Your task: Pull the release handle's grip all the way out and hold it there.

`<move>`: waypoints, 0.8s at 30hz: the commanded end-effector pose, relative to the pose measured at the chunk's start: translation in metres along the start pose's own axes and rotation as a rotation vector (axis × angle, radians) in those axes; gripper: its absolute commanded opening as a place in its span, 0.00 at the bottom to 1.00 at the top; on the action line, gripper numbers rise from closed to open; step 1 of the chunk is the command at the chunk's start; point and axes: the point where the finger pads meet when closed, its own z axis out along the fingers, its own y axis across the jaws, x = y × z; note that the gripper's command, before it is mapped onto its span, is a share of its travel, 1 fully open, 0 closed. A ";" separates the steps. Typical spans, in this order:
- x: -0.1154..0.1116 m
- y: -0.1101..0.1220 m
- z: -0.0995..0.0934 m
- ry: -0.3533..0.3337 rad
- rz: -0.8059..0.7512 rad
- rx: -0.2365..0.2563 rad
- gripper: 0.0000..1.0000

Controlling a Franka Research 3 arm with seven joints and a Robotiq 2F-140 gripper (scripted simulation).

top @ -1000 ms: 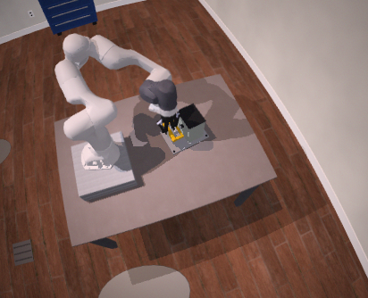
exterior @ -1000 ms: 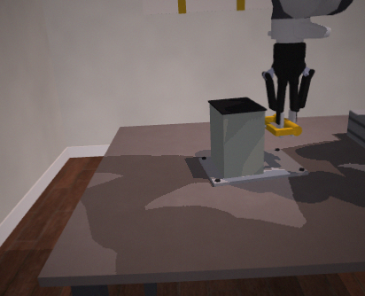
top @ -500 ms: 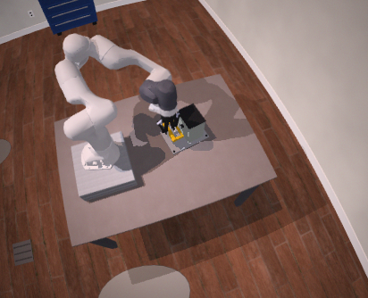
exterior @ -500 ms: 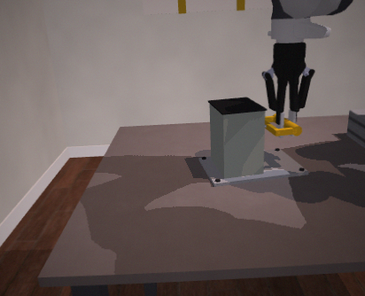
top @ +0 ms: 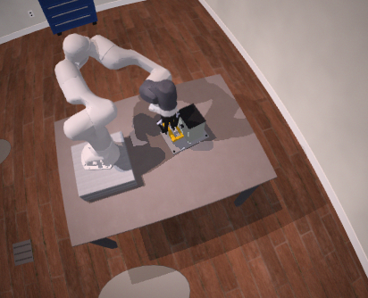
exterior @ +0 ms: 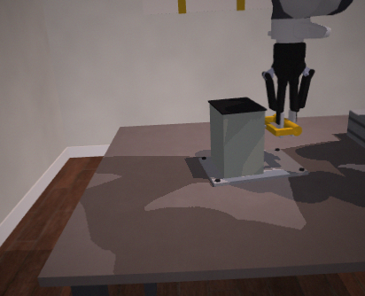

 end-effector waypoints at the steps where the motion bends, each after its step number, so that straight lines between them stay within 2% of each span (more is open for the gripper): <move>1: 0.000 0.000 0.001 -0.001 -0.002 0.001 0.00; 24: 0.000 -0.003 0.001 -0.001 -0.002 0.001 0.00</move>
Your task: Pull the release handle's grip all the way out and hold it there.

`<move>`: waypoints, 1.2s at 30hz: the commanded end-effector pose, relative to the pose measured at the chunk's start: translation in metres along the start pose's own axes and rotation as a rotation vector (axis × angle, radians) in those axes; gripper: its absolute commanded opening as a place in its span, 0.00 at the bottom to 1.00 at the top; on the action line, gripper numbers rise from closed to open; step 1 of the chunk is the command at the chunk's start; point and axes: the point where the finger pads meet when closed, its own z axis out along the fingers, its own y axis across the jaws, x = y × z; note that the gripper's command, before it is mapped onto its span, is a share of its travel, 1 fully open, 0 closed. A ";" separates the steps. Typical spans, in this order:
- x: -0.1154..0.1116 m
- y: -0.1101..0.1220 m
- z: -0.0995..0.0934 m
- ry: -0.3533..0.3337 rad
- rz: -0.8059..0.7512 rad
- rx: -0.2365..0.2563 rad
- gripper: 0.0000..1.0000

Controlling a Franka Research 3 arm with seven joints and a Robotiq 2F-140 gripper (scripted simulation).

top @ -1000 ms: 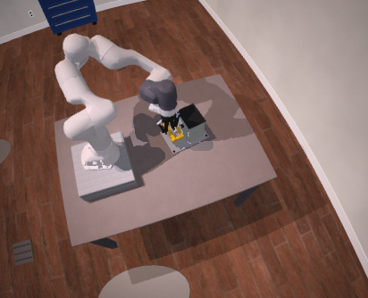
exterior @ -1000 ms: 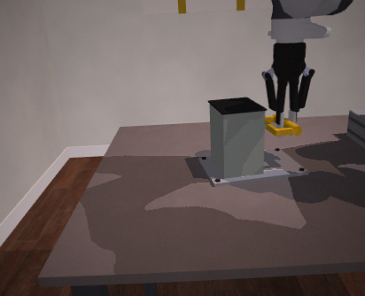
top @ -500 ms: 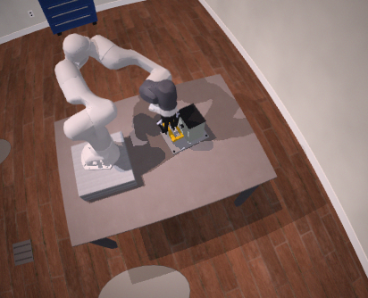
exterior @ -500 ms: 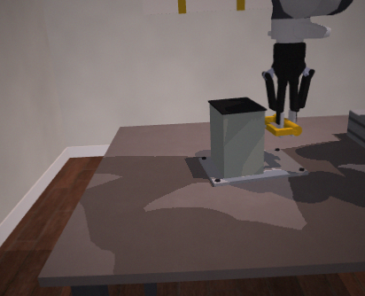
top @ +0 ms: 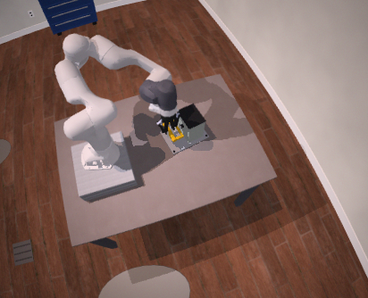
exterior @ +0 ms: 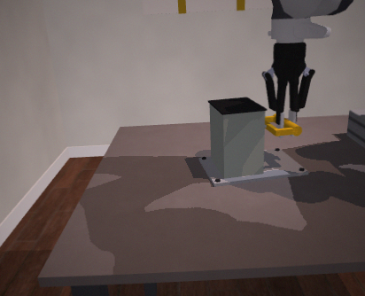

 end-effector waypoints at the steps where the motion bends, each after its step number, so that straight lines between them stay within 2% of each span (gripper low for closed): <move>1: 0.000 -0.004 0.000 0.000 -0.002 0.002 0.00; 9: 0.000 -0.013 0.000 0.000 -0.002 0.002 0.00; 24: 0.000 -0.048 0.000 0.000 -0.002 0.002 0.00; 36: 0.000 -0.058 0.000 0.000 -0.002 0.002 0.00</move>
